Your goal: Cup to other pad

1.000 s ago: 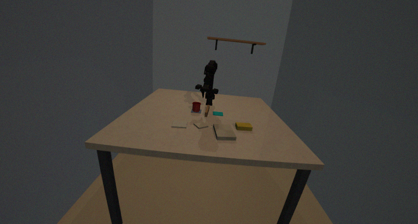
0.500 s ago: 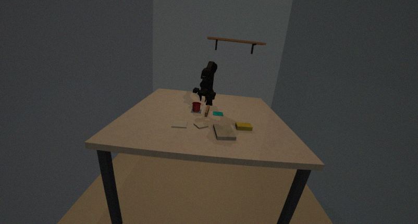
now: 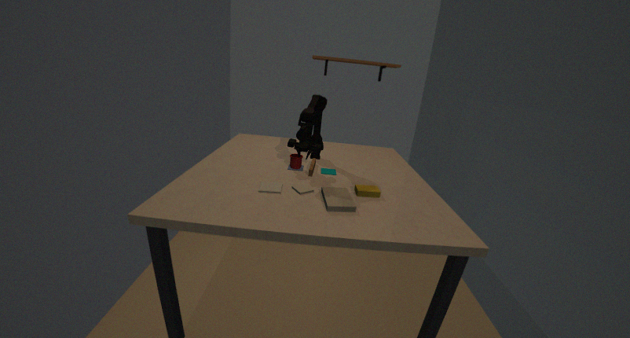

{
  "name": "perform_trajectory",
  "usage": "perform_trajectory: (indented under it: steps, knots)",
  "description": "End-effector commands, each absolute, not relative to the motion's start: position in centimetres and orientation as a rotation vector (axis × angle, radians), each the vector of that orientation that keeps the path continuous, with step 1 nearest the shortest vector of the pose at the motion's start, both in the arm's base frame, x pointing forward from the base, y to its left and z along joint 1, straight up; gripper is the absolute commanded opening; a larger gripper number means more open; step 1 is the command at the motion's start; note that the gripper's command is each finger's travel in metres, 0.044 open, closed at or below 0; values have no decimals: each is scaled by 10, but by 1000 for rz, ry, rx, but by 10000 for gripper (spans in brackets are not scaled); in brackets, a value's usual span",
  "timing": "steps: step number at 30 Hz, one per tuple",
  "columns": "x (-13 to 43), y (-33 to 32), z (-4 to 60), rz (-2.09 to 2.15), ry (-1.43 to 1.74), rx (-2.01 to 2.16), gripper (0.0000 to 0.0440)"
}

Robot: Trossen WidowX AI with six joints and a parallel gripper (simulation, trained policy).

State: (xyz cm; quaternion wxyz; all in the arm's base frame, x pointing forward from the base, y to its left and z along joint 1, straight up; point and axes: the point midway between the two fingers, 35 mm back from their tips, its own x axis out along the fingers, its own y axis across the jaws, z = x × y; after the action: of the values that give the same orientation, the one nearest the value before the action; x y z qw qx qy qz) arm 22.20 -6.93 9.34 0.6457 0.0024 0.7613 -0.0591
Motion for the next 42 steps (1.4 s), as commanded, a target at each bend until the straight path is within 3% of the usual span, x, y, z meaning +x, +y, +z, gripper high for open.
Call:
perform_trajectory:
  steps: [1, 9, 18, 42]
  knots:
    - [220, -73, 82, -88, 1739, -25, 186]
    - [217, -75, 60, 18, 1748, -87, 183]
    - [216, -77, 52, 136, 1736, -185, 0]
    - [228, -68, 91, 317, 1643, -368, 8]
